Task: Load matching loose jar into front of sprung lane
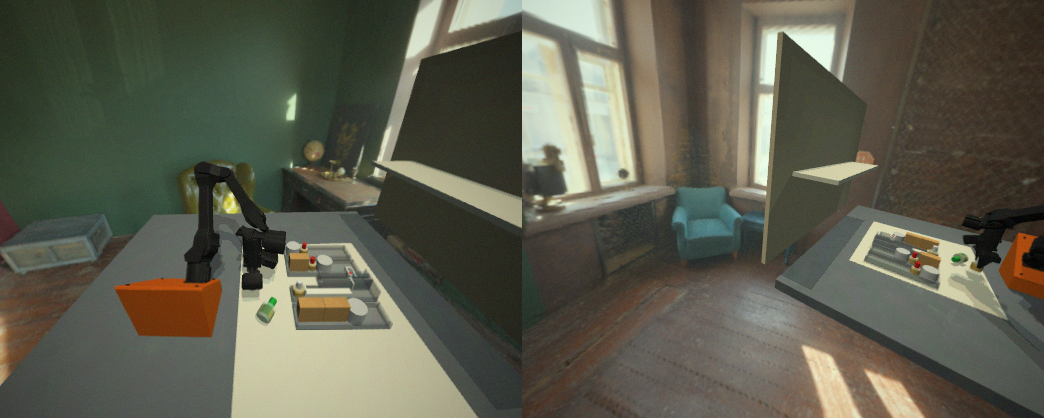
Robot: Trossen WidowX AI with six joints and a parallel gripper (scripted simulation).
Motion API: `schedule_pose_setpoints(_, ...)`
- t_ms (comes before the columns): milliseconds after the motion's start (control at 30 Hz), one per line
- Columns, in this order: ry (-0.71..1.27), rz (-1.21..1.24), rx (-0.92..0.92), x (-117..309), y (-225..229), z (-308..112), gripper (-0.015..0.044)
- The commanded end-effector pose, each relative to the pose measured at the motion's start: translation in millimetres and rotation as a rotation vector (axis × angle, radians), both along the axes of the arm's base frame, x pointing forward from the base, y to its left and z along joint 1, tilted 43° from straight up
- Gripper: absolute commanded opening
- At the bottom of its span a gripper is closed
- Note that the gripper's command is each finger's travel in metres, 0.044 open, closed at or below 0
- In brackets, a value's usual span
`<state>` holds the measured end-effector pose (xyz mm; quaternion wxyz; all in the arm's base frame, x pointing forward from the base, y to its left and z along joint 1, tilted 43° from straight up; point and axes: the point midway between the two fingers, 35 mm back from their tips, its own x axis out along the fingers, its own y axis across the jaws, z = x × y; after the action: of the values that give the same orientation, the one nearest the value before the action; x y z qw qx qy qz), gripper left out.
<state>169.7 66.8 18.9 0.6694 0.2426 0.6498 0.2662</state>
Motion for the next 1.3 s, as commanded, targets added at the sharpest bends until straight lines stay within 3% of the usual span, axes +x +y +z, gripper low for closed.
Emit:
schedule_pose_setpoints(0, -0.008, 0.003, -0.008, 2.8, -10.9, 12.6, 0.0000)
schedule_pose_setpoints(467, -0.007, 0.007, 0.004, -6.1, -47.0, 68.8, 0.0000)
schedule_pose_setpoints(1267, 0.010, -0.017, 0.001, 89.8, -41.0, 27.6, 0.0000)
